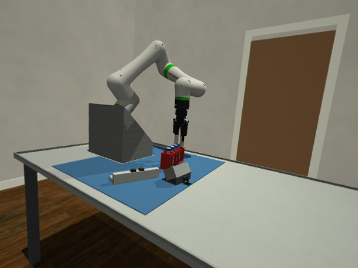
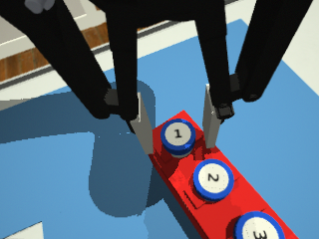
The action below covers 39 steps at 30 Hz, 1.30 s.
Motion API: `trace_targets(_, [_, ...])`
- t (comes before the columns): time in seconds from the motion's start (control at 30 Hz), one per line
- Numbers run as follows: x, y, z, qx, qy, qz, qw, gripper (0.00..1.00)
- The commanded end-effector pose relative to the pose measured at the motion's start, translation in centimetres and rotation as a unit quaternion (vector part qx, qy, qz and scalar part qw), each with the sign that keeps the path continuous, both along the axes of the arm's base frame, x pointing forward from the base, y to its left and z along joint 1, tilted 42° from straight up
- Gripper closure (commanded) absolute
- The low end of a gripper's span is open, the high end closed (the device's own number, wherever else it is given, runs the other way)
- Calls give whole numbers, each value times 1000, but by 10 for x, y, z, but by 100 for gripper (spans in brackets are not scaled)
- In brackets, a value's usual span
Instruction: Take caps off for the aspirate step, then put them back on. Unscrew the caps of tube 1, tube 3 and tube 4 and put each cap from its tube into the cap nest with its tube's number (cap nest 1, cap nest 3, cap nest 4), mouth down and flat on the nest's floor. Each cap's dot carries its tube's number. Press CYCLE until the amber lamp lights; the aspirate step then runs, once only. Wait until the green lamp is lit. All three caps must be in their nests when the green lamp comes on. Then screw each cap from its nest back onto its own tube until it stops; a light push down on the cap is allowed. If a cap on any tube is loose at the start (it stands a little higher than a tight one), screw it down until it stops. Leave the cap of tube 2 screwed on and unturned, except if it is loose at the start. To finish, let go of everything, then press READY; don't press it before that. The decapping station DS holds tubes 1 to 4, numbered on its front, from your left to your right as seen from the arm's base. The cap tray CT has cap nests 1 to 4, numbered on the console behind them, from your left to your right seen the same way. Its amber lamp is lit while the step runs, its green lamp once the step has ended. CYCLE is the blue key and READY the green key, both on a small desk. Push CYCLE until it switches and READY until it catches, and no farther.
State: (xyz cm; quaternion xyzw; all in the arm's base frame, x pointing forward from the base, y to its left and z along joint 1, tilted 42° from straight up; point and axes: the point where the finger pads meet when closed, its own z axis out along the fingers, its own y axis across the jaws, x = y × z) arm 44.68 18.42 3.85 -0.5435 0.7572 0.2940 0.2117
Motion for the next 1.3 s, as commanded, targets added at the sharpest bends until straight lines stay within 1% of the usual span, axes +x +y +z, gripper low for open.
trace_targets(0.0, [0,0,0,0,0,0,1000,100])
trace_targets(0.47, [0,0,0,0,0,0,1000,100])
trace_targets(0.57, [0,0,0,0,-51,55,997,100])
trace_targets(0.67, [0,0,0,0,-101,110,989,100])
trace_targets(0.77, [0,0,0,0,-151,164,975,100])
trace_targets(0.9, [0,0,0,-1,-212,231,950,100])
trace_targets(0.97, [0,0,0,-1,-212,231,950,100])
trace_targets(1.1, [0,0,0,-1,-279,304,911,100])
trace_targets(1.23, [0,0,0,-1,-336,367,867,100])
trace_targets(1.27, [0,0,0,-1,-338,369,866,100])
